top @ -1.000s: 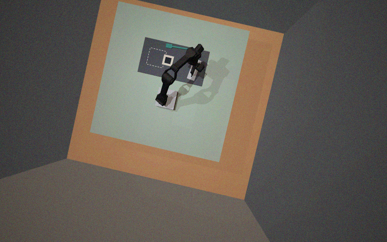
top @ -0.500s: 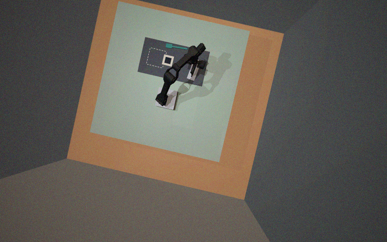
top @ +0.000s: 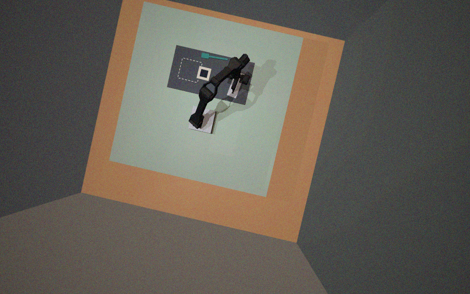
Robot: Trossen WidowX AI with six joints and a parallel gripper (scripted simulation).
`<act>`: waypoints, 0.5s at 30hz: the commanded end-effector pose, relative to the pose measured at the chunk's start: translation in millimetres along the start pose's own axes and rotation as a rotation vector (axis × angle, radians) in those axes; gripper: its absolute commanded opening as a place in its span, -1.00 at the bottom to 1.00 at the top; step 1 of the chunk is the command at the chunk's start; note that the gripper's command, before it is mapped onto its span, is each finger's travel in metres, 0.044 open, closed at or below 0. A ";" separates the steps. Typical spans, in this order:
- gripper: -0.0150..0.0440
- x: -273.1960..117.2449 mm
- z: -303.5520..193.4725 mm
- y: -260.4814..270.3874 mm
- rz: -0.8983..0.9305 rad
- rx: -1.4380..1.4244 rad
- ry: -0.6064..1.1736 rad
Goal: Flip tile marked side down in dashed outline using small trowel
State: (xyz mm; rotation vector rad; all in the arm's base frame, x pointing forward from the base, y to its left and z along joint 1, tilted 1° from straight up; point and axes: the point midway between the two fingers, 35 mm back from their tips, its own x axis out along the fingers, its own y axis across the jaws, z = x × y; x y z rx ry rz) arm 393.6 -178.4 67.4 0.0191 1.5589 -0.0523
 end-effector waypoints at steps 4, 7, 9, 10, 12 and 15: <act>0.42 11.7 -0.2 0.4 0.001 -0.004 0.001; 0.42 16.5 -0.2 0.4 0.001 -0.004 0.001; 0.42 19.7 -0.3 0.4 0.001 -0.004 0.001; 0.42 21.3 -0.4 0.5 0.000 -0.004 0.001; 0.42 23.4 -0.5 0.5 0.000 -0.004 0.001; 0.25 23.6 -0.5 0.5 0.000 -0.004 0.001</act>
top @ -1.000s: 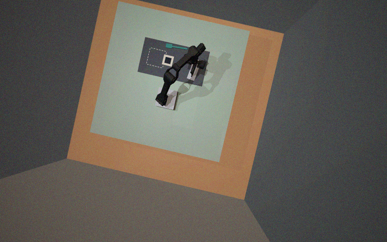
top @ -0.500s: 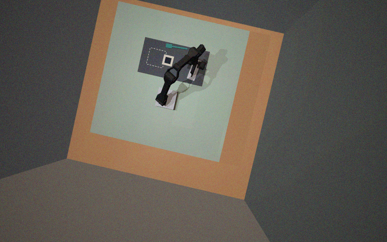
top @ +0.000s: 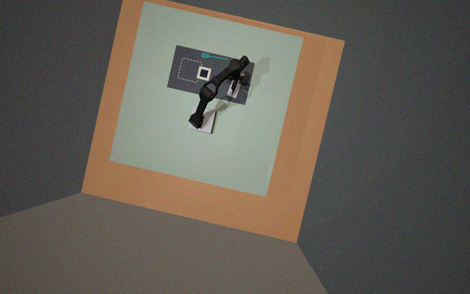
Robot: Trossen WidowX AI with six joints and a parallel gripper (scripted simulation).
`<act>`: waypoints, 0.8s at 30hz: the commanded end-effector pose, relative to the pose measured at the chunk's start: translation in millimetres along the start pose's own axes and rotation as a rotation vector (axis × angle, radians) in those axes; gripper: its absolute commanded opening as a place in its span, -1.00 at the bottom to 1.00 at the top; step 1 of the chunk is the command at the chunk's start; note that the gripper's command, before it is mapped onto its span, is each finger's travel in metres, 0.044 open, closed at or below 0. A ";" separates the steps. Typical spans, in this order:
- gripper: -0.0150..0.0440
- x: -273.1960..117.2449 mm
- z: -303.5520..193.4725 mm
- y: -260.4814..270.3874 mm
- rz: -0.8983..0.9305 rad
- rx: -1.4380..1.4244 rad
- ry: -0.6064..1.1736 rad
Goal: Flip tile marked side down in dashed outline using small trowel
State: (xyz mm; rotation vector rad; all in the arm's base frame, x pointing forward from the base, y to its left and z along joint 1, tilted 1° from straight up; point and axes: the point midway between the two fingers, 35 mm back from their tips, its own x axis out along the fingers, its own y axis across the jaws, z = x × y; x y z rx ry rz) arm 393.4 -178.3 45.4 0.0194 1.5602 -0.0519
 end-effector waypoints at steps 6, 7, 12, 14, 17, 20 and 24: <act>-0.05 1.6 0.0 0.0 0.000 -0.004 -0.001; -0.05 1.6 0.0 0.0 0.000 -0.004 -0.001; -0.05 1.6 0.0 0.0 0.000 -0.004 -0.001; -0.05 1.6 0.0 0.0 0.000 -0.004 -0.001; -0.05 1.6 0.0 0.0 0.000 -0.004 -0.001; -0.05 1.6 0.0 0.0 0.000 -0.004 -0.001; -0.05 1.6 0.0 0.0 0.000 -0.004 -0.001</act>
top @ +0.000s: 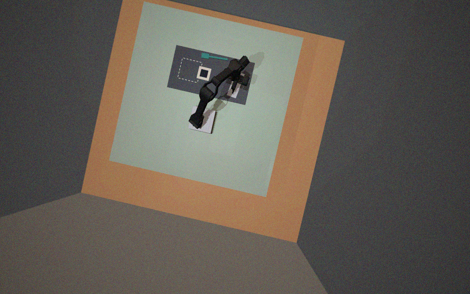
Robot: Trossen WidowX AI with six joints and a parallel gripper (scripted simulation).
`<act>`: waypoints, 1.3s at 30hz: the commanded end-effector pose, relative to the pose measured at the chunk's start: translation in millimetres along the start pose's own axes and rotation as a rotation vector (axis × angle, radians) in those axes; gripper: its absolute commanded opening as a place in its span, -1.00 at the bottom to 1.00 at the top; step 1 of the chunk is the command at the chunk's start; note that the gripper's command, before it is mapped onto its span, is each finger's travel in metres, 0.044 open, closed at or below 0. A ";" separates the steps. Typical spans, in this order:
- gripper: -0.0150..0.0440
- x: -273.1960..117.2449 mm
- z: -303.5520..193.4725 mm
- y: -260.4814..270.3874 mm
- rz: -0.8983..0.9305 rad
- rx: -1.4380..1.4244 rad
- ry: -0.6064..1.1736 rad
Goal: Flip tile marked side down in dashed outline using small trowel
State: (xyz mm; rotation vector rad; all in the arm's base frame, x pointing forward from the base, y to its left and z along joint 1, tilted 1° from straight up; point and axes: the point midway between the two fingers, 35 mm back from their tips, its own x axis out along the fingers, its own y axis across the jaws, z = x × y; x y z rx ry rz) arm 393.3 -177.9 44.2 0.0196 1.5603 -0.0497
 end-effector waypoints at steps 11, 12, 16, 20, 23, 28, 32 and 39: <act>-0.05 0.4 0.2 -0.6 -0.002 -0.250 -0.001; -0.05 0.4 0.2 -0.6 -0.002 -0.280 -0.001; -0.05 0.4 0.2 -0.5 -0.002 -0.397 0.000; -0.05 0.4 0.2 -0.5 -0.002 -0.514 0.000; -0.05 0.4 0.2 -0.5 -0.002 -0.602 0.000; -0.05 0.5 0.2 -0.5 -0.002 -0.749 0.000; -0.05 0.5 0.2 -0.4 -0.002 -0.866 0.000; -0.05 0.5 0.2 -0.4 -0.002 -1.071 0.000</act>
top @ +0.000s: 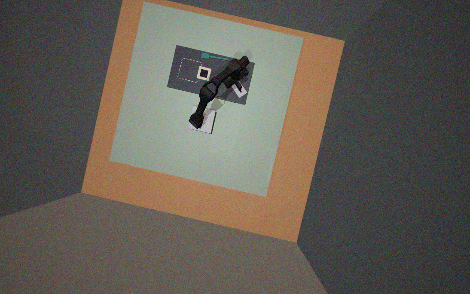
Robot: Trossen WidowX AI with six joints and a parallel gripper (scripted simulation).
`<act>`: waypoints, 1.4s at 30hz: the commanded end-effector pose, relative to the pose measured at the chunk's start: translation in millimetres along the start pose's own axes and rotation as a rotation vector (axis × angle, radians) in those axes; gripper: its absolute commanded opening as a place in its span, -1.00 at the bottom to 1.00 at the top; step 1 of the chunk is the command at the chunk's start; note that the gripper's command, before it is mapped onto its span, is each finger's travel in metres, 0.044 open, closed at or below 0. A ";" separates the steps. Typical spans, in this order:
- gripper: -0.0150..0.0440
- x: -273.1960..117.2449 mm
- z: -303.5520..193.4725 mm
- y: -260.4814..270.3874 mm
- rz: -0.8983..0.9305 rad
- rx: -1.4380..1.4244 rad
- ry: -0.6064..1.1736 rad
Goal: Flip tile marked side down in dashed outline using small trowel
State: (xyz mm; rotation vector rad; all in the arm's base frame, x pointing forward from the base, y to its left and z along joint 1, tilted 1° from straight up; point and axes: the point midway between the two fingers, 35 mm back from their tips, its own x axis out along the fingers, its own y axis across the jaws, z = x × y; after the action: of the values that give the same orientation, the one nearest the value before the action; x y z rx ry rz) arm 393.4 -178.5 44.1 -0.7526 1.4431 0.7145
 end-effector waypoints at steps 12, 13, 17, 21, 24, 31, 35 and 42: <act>0.22 0.4 0.2 0.1 0.001 -0.218 0.001; 0.31 0.4 0.2 0.1 0.001 -0.218 0.001; 0.42 0.4 0.2 0.1 0.001 -0.218 0.001; 0.42 0.4 0.2 0.1 0.001 -0.218 0.001; 0.42 0.4 0.2 0.1 0.001 -0.218 0.001; 0.42 0.4 0.2 0.1 0.001 -0.218 0.001; 0.42 -9.6 0.2 0.2 0.001 -0.223 0.001; 0.42 -44.8 -0.5 3.1 0.001 -0.239 0.001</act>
State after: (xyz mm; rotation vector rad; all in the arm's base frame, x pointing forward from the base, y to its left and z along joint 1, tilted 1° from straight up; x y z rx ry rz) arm 390.5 -176.5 80.7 -0.9266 1.3787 0.8966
